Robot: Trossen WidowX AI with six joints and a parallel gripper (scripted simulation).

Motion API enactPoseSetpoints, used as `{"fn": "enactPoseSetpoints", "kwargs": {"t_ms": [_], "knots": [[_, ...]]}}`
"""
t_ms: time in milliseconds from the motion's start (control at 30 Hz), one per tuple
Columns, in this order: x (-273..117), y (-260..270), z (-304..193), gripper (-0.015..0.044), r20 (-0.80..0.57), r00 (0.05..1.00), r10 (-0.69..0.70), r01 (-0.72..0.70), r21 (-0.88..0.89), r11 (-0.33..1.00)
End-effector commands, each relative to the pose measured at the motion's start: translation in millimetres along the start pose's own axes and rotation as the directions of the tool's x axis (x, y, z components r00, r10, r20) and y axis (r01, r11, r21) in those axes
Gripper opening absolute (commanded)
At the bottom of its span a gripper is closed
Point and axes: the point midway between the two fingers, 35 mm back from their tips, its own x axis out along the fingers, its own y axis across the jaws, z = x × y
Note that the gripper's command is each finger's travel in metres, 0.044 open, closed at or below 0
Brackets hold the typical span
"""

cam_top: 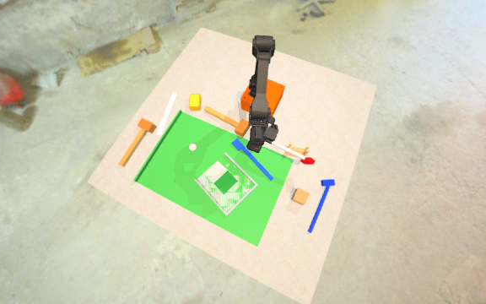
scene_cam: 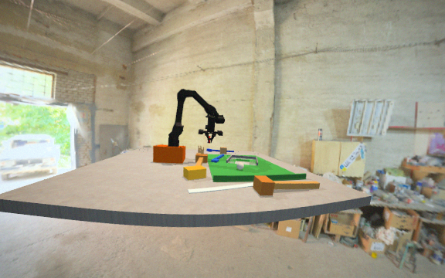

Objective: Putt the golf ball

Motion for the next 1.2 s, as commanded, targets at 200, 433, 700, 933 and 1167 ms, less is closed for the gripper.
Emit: {"fn": "enactPoseSetpoints", "kwargs": {"t_ms": [200,433,700,933,1167], "knots": [[-17,-18,-50,0.0000,-0.027,0.999,-0.042,0.048,0.279,0.959],[-27,-25,-87,0.0000,-0.062,0.996,-0.061,0.083,0.461,0.883],[-40,-27,-127,0.0000,-0.105,0.991,-0.080,0.129,0.643,0.755],[-51,-24,-161,0.0000,-0.143,0.986,-0.089,0.167,0.774,0.611],[-61,-17,-196,0.0000,-0.177,0.981,-0.085,0.196,0.874,0.444]]}}
